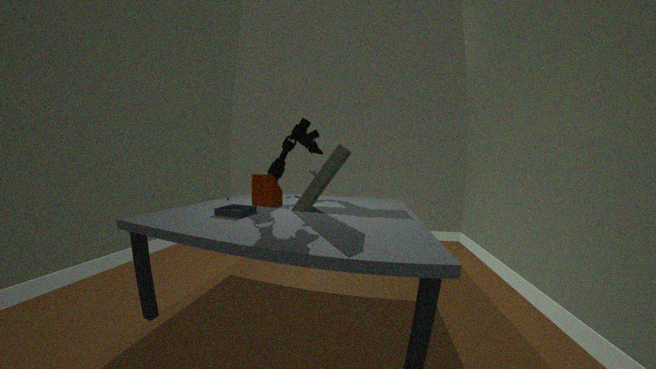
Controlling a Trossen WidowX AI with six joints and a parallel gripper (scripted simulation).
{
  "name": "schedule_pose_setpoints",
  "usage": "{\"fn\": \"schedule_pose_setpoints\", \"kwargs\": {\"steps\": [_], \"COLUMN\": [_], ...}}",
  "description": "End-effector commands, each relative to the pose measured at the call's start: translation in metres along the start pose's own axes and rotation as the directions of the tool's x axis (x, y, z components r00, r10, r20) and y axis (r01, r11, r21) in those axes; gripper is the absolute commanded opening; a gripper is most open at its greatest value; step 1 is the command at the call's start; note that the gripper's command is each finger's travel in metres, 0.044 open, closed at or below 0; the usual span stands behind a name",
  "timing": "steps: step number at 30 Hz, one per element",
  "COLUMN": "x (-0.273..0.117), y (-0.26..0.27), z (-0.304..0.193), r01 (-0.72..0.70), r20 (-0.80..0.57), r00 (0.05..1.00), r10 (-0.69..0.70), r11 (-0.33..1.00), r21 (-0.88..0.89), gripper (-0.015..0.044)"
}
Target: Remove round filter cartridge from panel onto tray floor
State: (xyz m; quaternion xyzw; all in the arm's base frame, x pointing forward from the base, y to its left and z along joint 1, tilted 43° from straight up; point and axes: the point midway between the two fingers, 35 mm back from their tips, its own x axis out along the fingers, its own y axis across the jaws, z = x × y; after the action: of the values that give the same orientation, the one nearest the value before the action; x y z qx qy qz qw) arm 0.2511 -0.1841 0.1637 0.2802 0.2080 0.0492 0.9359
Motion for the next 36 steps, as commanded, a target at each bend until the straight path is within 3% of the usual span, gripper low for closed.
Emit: {"fn": "schedule_pose_setpoints", "kwargs": {"steps": [1,36], "x": [0.003,0.055], "y": [0.001,0.002], "z": [0.0,0.001], "r01": [-0.004,-0.006], "r20": [-0.001,0.004], "r00": [1.0,1.0], "r10": [0.004,0.006], "r11": [1.0,1.0], "r21": [0.0,-0.001], "gripper": [0.009,0.009]}}
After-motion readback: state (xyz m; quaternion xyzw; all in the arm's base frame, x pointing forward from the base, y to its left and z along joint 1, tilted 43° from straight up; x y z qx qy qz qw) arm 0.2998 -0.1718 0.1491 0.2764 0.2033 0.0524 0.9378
